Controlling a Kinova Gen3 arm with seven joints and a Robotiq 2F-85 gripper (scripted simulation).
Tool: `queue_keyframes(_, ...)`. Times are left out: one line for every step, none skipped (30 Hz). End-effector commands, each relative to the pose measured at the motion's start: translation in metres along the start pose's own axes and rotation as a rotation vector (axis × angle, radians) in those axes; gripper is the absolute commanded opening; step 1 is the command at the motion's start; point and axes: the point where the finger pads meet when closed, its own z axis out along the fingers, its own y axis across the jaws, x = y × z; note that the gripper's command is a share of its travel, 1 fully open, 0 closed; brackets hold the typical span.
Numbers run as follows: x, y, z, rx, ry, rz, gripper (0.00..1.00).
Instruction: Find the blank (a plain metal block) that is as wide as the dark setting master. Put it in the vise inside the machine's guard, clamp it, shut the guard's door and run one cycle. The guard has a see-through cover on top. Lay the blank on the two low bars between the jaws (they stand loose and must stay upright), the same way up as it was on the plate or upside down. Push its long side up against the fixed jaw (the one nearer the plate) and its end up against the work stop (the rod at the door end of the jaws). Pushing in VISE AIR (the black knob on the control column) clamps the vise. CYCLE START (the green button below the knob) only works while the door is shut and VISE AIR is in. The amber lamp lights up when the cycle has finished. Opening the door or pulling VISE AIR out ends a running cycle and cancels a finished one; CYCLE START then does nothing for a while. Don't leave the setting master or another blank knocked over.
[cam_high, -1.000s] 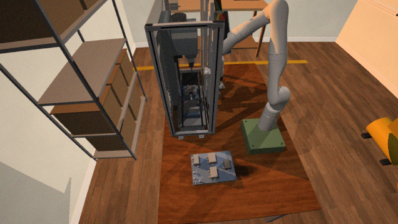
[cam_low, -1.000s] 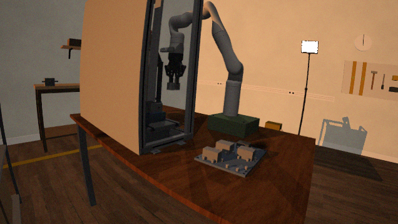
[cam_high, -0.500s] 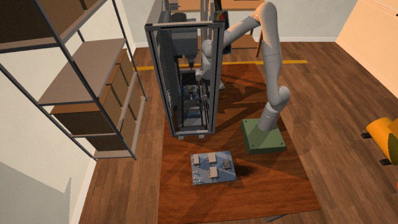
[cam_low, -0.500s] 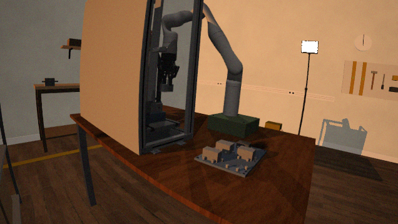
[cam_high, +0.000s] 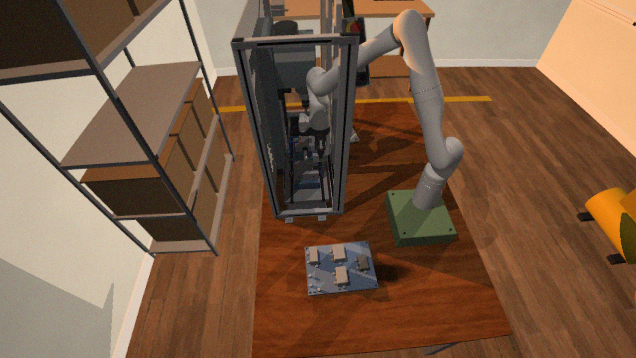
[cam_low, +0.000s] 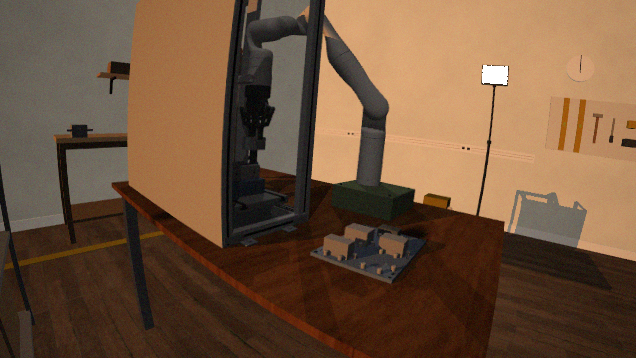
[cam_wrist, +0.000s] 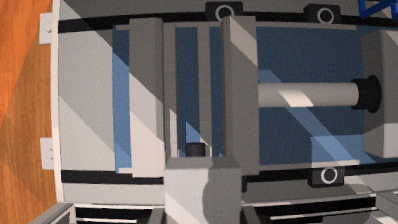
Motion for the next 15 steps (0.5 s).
queue_keyframes(0.001, 0.0, -0.001, -0.001, 0.001, 0.0, 0.1)
queue_keyframes(0.001, 0.0, -0.001, -0.001, 0.001, 0.0, 0.1)
queue_keyframes(0.001, 0.0, -0.001, -0.001, 0.001, 0.0, 0.1)
queue_keyframes(0.001, 0.0, -0.001, -0.001, 0.001, 0.0, 0.1)
queue_keyframes(0.001, 0.0, -0.001, -0.001, 0.001, 0.0, 0.1)
queue_keyframes(0.011, 0.0, 0.001, -0.001, 0.001, 0.0, 0.1)
queue_keyframes(0.021, -0.001, 0.002, -0.001, 0.001, 0.0, 0.1)
queue_keyframes(0.03, -0.001, 0.004, -0.001, 0.001, 0.0, 0.1)
queue_keyframes(0.04, -0.002, 0.005, -0.001, 0.001, 0.0, 0.1)
queue_keyframes(0.05, -0.003, 0.007, -0.001, 0.001, 0.0, 0.1)
queue_keyframes(0.05, -0.003, 0.007, -0.001, 0.001, 0.0, 0.1)
queue_keyframes(0.05, -0.003, 0.007, -0.001, 0.001, 0.0, 0.1)
queue_keyframes(0.05, -0.003, 0.007, -0.001, 0.001, 0.0, 0.1)
queue_keyframes(0.05, -0.003, 0.007, -0.001, 0.001, 0.0, 0.1)
queue_keyframes(0.05, -0.003, 0.007, -0.001, 0.001, 0.0, 0.1)
